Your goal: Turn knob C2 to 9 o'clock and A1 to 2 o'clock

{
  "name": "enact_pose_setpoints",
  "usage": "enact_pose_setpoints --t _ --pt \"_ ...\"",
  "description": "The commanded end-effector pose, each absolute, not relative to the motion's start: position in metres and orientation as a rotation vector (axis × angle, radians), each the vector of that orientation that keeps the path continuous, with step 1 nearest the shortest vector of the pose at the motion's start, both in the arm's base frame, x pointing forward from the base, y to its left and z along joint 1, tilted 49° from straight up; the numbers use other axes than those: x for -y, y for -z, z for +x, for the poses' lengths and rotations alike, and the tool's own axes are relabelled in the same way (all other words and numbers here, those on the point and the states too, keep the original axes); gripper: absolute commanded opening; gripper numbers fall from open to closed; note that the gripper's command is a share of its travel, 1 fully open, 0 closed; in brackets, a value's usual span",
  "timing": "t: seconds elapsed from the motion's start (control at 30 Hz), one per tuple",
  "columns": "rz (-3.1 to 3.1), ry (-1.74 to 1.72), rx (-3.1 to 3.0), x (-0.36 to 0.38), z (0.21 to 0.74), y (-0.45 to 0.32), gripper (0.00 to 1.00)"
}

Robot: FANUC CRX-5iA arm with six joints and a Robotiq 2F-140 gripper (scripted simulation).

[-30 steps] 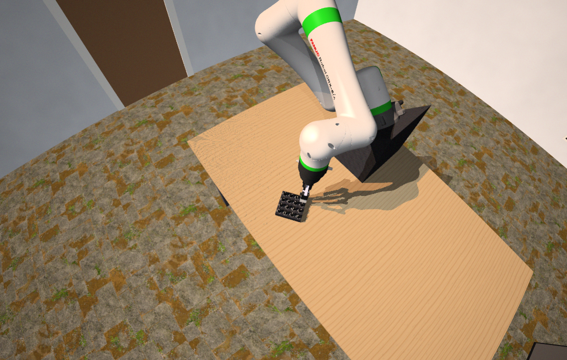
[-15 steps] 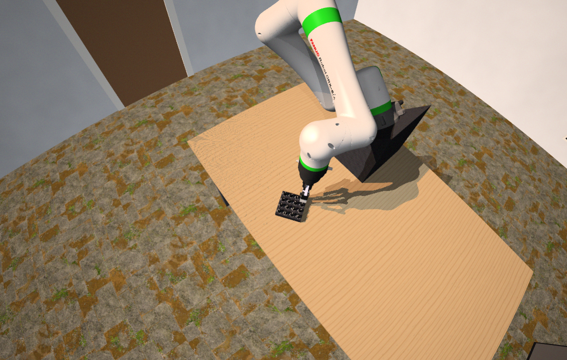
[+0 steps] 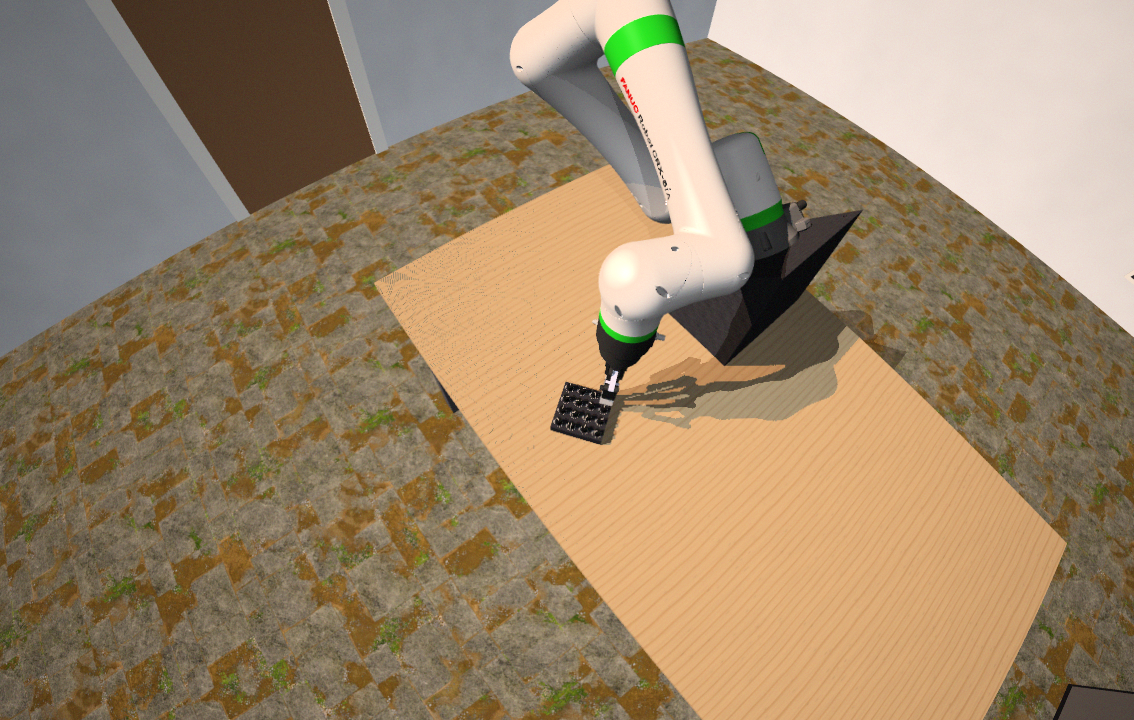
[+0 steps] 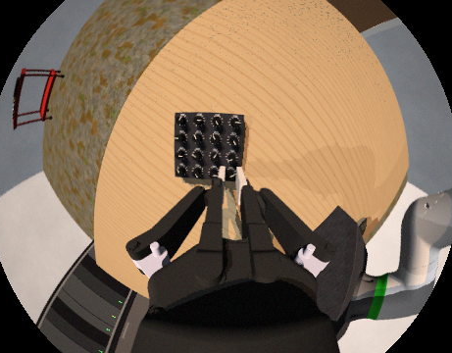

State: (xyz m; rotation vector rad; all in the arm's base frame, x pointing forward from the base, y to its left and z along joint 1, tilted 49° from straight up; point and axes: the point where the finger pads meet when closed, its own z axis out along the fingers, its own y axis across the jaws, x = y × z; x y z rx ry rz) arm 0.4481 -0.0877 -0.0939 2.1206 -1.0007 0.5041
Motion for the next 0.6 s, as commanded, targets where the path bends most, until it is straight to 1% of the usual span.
enact_pose_setpoints --t 0.0,0.13,0.17,0.57 --pt "2.121 -0.504 1.001 0.0874 0.4482 0.0938 0.12" --pt "2.121 -0.504 1.001 0.0874 0.4482 0.0938 0.12" --pt "2.121 -0.504 1.001 0.0874 0.4482 0.0938 0.05" --pt "2.121 -0.504 1.001 0.0874 0.4482 0.0938 0.05"
